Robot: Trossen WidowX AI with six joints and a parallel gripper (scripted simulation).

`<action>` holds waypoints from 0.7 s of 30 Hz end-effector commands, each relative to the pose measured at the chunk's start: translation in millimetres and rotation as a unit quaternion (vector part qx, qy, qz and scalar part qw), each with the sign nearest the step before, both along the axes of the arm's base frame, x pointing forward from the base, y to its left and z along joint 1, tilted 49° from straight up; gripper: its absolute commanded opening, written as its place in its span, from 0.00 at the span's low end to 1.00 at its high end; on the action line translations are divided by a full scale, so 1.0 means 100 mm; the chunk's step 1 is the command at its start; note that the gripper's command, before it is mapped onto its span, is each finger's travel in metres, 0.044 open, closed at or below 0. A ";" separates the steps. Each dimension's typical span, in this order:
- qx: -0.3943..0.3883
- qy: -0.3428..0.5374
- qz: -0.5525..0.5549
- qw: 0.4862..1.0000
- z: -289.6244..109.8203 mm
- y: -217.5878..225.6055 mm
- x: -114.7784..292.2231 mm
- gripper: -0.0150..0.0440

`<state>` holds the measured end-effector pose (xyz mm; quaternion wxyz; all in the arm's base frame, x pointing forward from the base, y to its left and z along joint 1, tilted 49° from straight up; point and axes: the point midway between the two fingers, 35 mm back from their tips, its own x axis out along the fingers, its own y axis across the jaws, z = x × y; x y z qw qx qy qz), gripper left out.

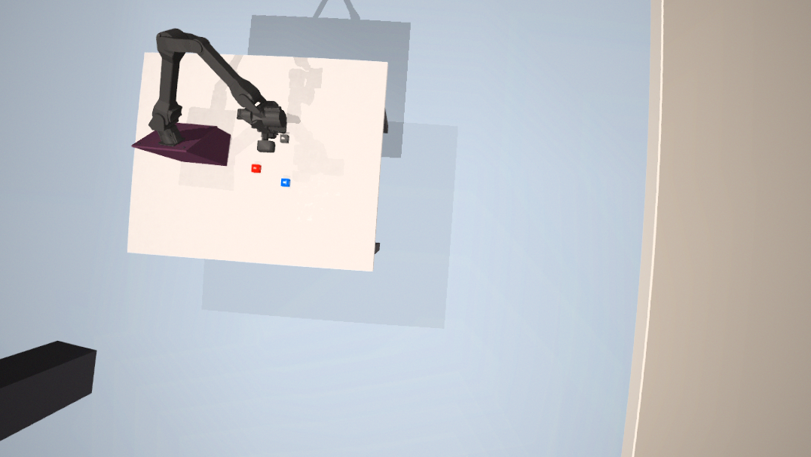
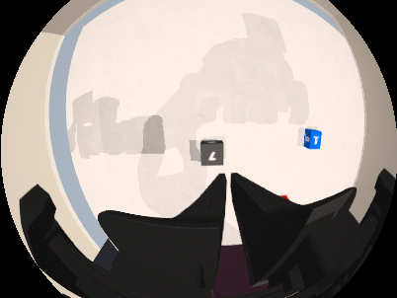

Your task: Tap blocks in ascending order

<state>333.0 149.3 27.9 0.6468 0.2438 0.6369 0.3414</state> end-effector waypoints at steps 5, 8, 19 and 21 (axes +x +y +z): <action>0.001 0.010 0.006 1.000 -0.44 0.53 -0.12 0.29; 0.001 0.010 0.006 1.000 -0.45 0.53 -0.12 0.29; 0.001 0.010 0.006 1.000 -0.55 0.66 -0.13 0.29; 0.002 0.010 0.006 1.000 -0.57 0.68 -0.13 0.29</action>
